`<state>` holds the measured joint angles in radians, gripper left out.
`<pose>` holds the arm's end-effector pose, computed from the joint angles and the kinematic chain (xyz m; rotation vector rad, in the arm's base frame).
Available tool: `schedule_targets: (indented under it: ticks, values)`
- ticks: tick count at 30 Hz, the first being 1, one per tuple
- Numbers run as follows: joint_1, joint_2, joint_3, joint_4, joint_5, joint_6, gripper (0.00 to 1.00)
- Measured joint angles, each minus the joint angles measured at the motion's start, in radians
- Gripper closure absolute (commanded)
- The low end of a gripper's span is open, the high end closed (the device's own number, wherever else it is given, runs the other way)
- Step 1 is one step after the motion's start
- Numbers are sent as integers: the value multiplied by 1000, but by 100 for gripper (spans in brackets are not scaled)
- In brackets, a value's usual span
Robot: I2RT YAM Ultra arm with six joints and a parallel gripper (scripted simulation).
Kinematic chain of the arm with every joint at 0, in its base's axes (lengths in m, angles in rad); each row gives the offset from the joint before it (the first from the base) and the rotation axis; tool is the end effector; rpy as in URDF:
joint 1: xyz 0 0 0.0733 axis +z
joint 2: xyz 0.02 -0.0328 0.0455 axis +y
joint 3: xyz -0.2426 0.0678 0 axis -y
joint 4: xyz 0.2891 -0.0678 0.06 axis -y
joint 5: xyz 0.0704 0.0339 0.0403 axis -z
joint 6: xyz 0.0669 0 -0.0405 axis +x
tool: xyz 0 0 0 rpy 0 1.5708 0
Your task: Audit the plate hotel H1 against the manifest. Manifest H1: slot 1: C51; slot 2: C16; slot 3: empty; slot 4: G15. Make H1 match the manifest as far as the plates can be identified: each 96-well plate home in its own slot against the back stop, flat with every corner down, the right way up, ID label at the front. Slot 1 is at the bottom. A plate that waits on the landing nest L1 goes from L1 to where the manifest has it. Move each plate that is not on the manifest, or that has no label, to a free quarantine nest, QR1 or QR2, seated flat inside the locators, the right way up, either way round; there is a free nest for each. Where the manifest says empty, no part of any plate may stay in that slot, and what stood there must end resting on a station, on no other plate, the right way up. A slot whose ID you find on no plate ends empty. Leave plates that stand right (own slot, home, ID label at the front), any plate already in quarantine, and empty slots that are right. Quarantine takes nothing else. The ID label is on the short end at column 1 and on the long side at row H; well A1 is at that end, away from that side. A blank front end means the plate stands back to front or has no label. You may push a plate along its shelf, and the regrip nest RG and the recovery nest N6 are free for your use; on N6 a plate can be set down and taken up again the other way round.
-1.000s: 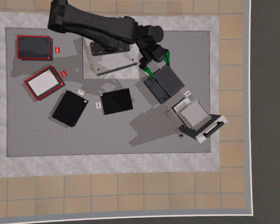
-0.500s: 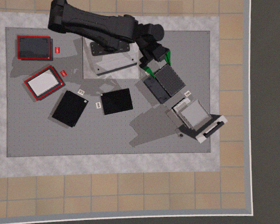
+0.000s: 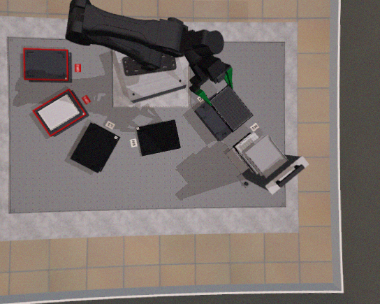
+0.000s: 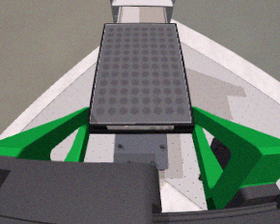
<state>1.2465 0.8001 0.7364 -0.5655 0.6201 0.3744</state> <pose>0.1136 0.2194 0.2607 -0.5648 2.0064 0.3045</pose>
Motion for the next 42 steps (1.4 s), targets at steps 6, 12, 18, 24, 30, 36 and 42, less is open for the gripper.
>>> schedule_targets:
  ticks: [6, 12, 18, 24, 30, 36, 42]
  values:
    - [0, 1, 10, -7, 1, 1, 14]
    - [0, 1, 12, -8, 2, 1, 14]
    - [-3, 1, 12, -8, 2, 1, 14]
    - [-22, 17, 12, 4, -10, -8, 14]
    - [-48, 35, 12, 27, -30, -24, 14]
    - [-67, 48, 12, 45, -46, -38, 14]
    - [-85, 68, 12, 63, -62, -51, 14]
